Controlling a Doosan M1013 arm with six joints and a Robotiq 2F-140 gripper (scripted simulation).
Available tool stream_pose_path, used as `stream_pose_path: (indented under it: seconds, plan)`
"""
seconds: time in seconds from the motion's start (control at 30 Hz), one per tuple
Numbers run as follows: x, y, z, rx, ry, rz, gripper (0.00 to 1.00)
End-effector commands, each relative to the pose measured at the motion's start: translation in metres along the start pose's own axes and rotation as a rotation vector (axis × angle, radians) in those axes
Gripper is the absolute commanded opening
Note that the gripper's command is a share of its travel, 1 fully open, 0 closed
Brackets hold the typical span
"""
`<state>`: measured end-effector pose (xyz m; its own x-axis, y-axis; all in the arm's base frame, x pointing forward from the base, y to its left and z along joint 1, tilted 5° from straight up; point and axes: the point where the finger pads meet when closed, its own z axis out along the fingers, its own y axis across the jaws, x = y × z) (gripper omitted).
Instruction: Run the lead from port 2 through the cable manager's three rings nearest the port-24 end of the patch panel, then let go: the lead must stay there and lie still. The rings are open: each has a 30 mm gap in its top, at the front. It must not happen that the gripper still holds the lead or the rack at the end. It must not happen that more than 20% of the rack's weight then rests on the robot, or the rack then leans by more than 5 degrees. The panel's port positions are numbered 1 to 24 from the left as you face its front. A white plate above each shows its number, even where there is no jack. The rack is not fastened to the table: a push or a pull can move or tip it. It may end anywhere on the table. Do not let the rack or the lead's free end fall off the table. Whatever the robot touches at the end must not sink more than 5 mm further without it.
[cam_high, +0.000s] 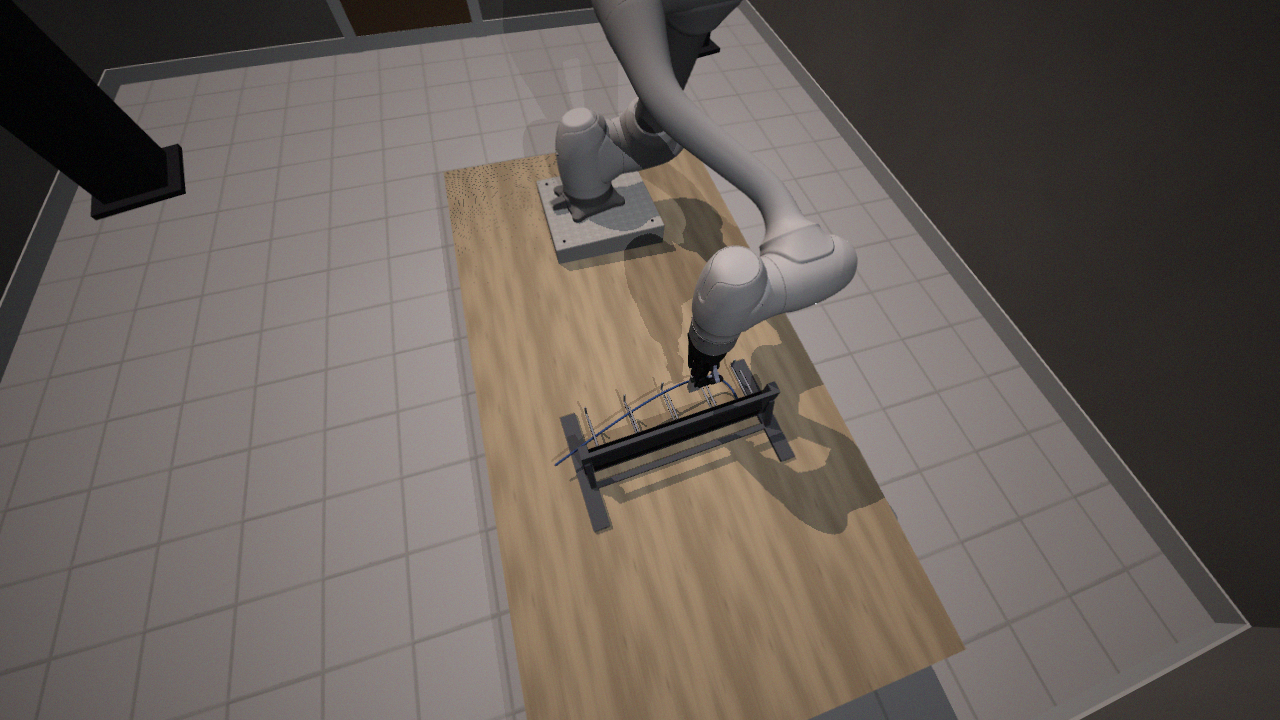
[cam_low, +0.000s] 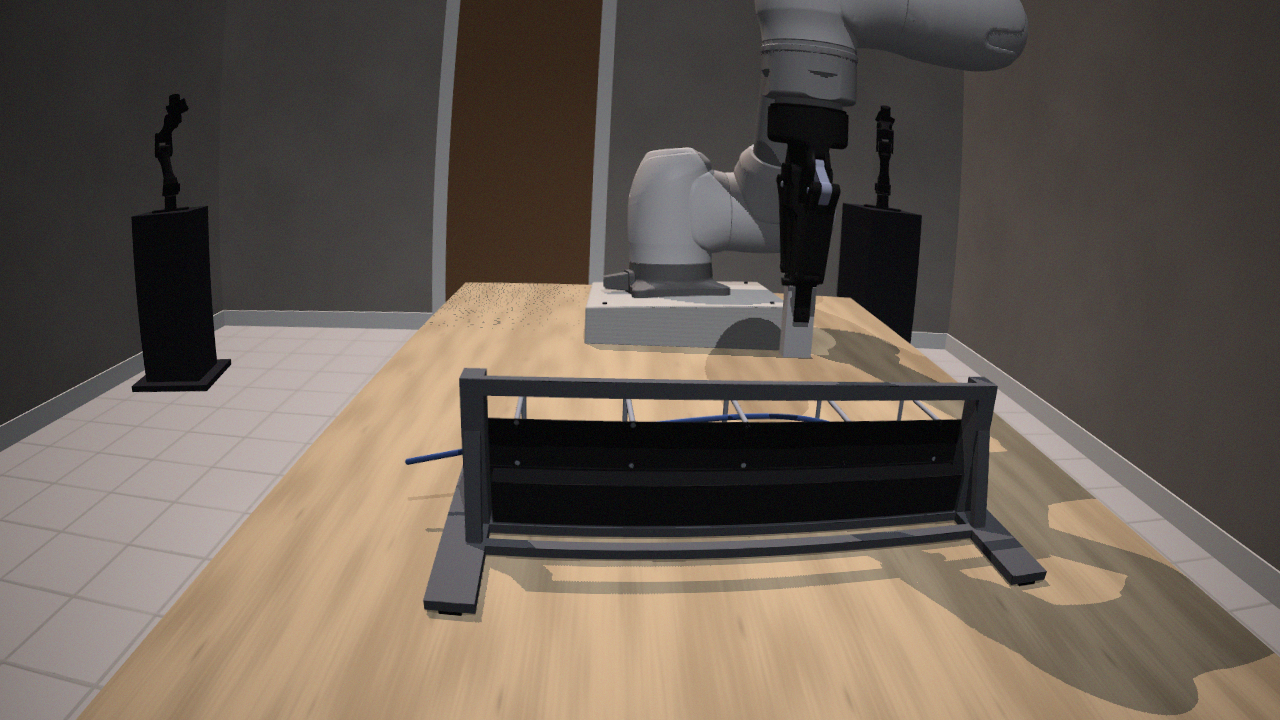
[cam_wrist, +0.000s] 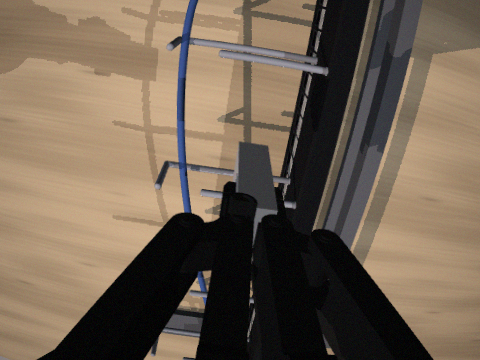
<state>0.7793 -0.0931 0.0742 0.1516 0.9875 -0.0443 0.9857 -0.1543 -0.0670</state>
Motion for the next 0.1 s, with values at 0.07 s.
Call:
stream_pose_path:
  seconds: [0.07]
  plan:
    - [0.0,0.0,-0.0002,0.0,0.0,0.0,0.0]
